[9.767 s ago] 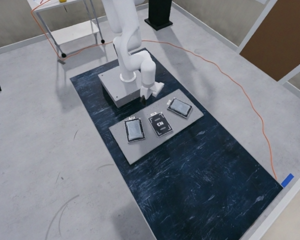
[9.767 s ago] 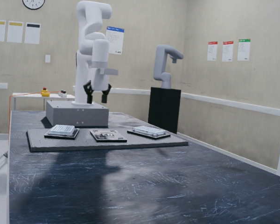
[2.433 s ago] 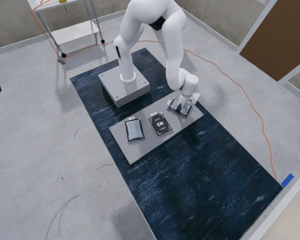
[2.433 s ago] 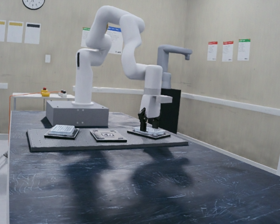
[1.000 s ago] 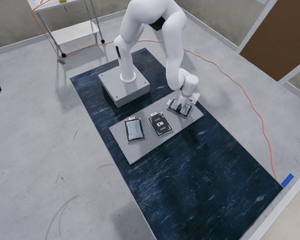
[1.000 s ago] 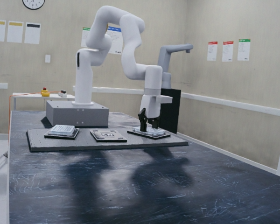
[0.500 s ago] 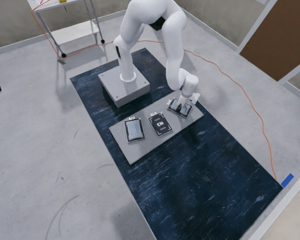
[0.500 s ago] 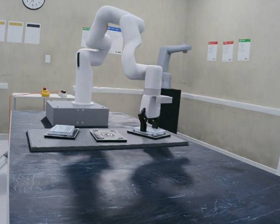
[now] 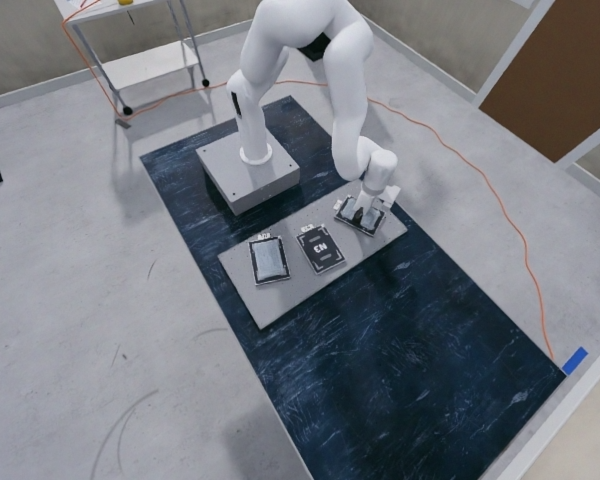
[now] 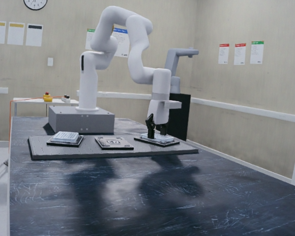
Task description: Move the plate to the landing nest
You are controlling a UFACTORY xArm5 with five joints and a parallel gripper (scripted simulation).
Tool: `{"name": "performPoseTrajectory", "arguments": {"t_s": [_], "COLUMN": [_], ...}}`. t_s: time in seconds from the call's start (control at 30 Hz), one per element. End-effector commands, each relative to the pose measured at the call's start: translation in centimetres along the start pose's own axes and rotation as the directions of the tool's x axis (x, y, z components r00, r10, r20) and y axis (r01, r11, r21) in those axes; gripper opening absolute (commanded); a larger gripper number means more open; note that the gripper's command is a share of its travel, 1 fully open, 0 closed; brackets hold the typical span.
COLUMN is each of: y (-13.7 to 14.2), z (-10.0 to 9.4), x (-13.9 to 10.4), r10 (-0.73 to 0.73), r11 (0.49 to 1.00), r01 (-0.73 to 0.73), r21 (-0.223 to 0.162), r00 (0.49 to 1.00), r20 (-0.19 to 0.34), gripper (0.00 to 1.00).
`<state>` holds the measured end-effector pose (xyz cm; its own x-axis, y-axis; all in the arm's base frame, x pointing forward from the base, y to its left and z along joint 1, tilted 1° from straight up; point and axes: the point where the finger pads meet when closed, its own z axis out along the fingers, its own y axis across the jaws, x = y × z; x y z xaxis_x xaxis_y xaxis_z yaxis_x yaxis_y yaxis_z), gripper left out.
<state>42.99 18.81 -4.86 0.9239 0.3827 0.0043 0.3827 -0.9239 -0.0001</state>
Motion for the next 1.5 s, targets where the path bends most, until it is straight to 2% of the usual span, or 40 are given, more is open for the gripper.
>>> {"name": "performPoseTrajectory", "arguments": {"t_s": [0.0,0.97,1.27,1.47], "y": [0.0,0.0,0.0,0.0], "z": [-0.3,-2.1,-2.1,-3.1], "x": [0.2,0.1,0.1,0.1], "r10": [0.000,0.000,0.000,0.000], "r11": [1.000,1.000,1.000,1.000], "r01": [0.000,0.000,0.000,0.000], "r21": [-0.009,-0.009,-0.009,-0.009], "r00": [1.000,1.000,1.000,1.000], "r20": [-0.004,-0.004,-0.004,-0.004], "gripper": [0.00,0.00,0.00,0.00]}}
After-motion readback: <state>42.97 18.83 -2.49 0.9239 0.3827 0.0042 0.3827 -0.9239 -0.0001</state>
